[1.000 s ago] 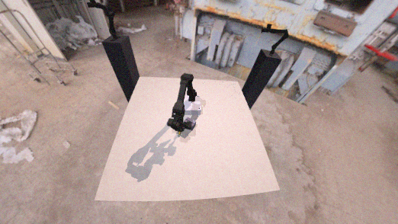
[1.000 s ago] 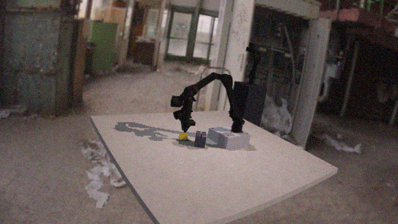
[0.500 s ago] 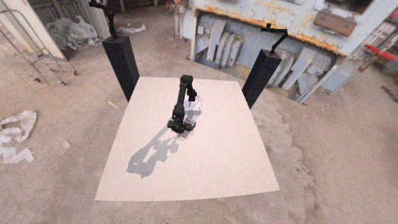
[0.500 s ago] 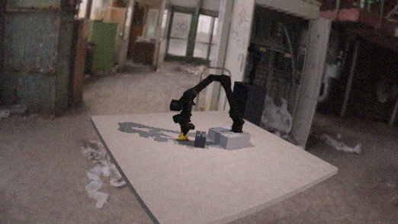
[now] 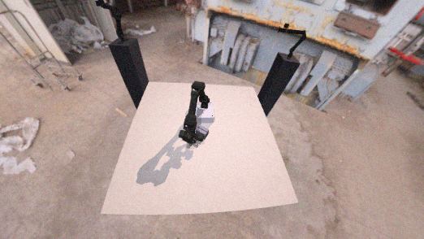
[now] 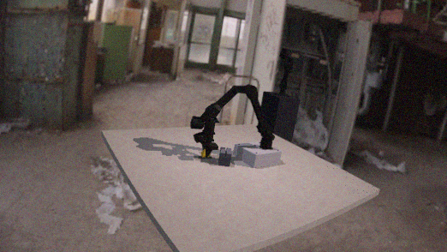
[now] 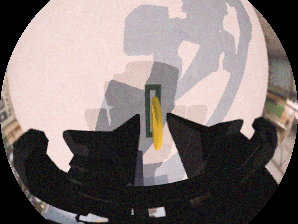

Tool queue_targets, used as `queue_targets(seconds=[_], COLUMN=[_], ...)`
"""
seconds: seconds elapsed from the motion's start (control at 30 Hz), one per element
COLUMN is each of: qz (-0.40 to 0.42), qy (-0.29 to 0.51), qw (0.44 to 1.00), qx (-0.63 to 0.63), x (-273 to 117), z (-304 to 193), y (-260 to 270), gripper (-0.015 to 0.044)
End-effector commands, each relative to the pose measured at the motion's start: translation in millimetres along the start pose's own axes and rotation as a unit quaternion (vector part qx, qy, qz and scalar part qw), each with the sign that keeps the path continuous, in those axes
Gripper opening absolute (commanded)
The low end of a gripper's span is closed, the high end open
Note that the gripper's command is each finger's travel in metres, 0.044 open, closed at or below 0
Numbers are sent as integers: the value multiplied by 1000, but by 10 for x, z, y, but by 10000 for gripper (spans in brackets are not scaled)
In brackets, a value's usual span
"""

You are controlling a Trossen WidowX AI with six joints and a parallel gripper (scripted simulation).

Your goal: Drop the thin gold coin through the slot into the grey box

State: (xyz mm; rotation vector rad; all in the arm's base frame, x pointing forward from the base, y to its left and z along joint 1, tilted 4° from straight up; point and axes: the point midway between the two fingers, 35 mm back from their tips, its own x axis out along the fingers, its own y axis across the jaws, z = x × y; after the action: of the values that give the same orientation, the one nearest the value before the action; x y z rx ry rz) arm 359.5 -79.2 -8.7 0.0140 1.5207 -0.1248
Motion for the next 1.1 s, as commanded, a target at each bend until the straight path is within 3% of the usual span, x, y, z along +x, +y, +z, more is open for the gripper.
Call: queue_targets(seconds=[0.0,0.17,0.6,1.07], qz=[-2,-2,-2,0], qy=[1,1,-1,-13], qw=[1000,1000,1000,1000], qx=[-2,-2,-4,-11], x=[49,49,37,-236], z=[-9,-9,-1,61], y=[-6,-6,-3,8], gripper=[134,3,0,0])
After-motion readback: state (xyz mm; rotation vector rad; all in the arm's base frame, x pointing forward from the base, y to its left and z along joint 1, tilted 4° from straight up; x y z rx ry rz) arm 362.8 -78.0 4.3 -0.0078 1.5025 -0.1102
